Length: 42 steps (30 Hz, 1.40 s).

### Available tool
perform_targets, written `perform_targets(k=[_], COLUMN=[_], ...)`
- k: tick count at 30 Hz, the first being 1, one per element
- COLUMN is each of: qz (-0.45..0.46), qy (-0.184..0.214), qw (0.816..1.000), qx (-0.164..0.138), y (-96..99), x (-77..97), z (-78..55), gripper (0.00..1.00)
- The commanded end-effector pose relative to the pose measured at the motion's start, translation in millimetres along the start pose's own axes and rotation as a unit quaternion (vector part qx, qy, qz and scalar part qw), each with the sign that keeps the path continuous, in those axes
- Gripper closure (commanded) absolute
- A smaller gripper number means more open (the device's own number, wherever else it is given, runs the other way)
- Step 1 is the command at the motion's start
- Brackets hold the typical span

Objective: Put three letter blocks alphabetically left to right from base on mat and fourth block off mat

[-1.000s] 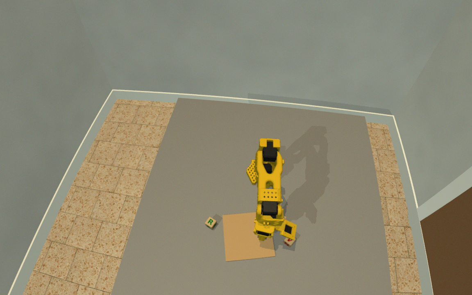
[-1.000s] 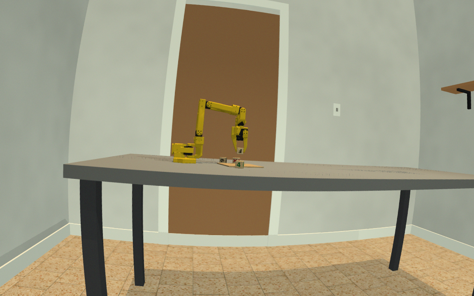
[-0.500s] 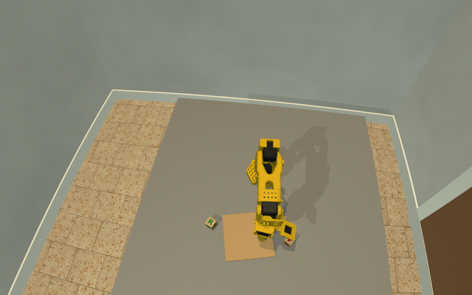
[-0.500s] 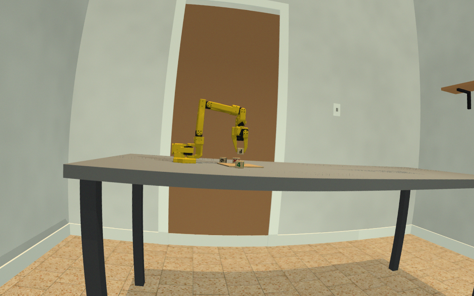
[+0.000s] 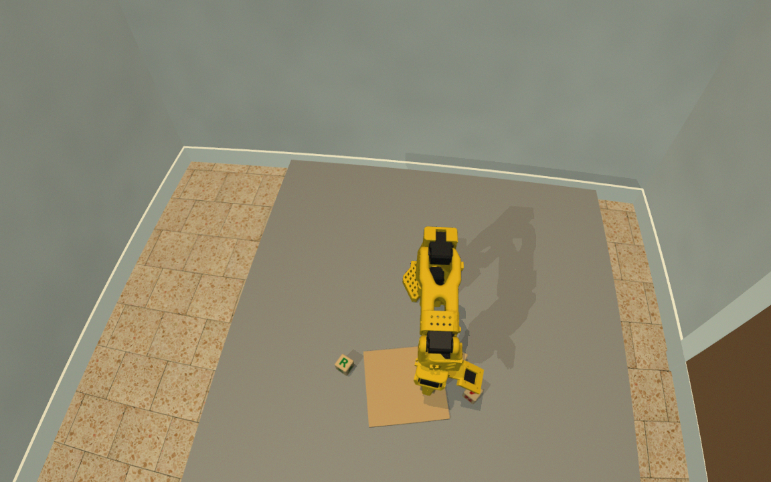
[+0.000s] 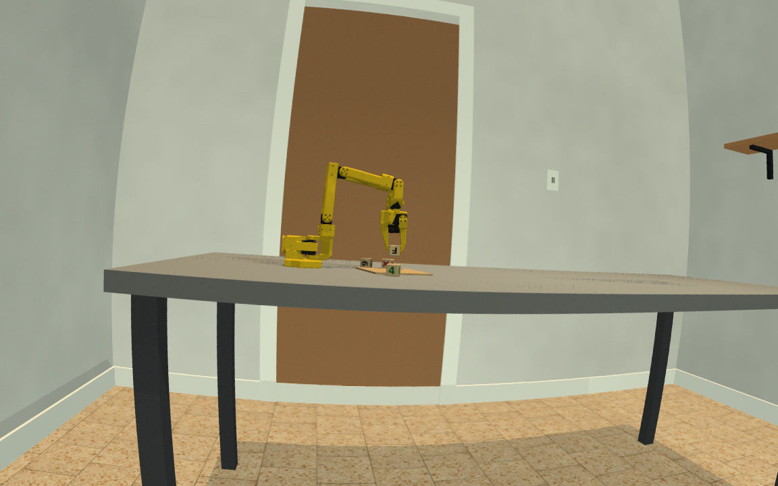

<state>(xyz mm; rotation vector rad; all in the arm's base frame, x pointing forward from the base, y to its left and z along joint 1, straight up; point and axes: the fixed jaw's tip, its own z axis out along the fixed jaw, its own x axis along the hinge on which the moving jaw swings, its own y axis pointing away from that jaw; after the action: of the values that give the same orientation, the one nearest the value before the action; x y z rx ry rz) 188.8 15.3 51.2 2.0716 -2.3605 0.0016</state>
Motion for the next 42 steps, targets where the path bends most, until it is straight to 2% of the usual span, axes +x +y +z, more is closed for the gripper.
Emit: perform_targets(k=[1, 42], qz=[0.000, 0.000], qy=[-0.007, -0.007], qw=[1.000, 1.000], qx=[0.030, 0.030], y=[-6.1, -5.9], x=[-0.6, -0.8], z=[-6.6, 8.1], gripper=[1.00, 1.00])
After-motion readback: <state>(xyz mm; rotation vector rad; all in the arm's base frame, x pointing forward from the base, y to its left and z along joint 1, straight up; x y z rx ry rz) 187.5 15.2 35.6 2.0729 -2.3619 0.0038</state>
